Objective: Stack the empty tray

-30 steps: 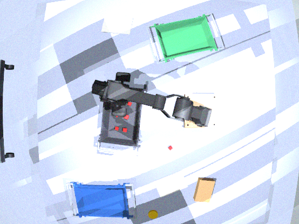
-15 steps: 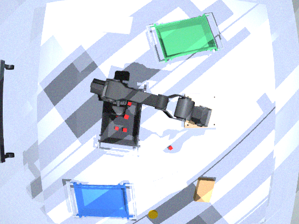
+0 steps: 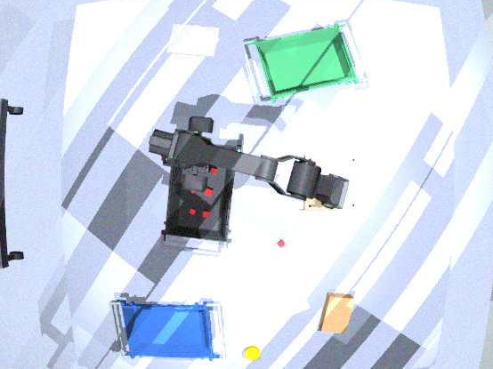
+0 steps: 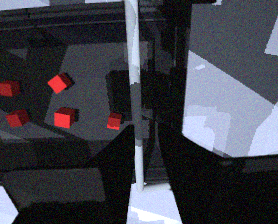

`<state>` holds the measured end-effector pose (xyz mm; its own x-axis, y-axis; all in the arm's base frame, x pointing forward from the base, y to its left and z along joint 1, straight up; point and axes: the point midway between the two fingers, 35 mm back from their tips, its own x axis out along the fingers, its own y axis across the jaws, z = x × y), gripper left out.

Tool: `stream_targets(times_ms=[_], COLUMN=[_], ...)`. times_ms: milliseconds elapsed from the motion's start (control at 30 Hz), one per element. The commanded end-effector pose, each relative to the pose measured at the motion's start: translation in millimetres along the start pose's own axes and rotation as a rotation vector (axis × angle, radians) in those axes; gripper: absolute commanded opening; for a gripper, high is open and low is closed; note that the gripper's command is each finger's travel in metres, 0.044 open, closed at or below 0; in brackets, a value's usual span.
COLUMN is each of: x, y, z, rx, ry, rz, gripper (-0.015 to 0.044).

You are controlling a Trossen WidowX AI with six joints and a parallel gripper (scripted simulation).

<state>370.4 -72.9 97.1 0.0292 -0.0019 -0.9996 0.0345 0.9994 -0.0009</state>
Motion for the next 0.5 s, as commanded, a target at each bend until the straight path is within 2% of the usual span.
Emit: stream_targets(times_ms=[0, 167, 367, 400, 467], x=[1, -17, -82, -51, -49], y=[0, 0, 1, 2, 15], z=[0, 2, -2, 1, 6], rx=[0.000, 0.000, 0.000, -0.021, -0.187], ry=[0.001, 0.001, 0.000, 0.010, 0.009], rz=[0.000, 0.000, 0.000, 0.002, 0.003], gripper=[0.0086, 0.0086, 0.0086, 0.0086, 0.0086])
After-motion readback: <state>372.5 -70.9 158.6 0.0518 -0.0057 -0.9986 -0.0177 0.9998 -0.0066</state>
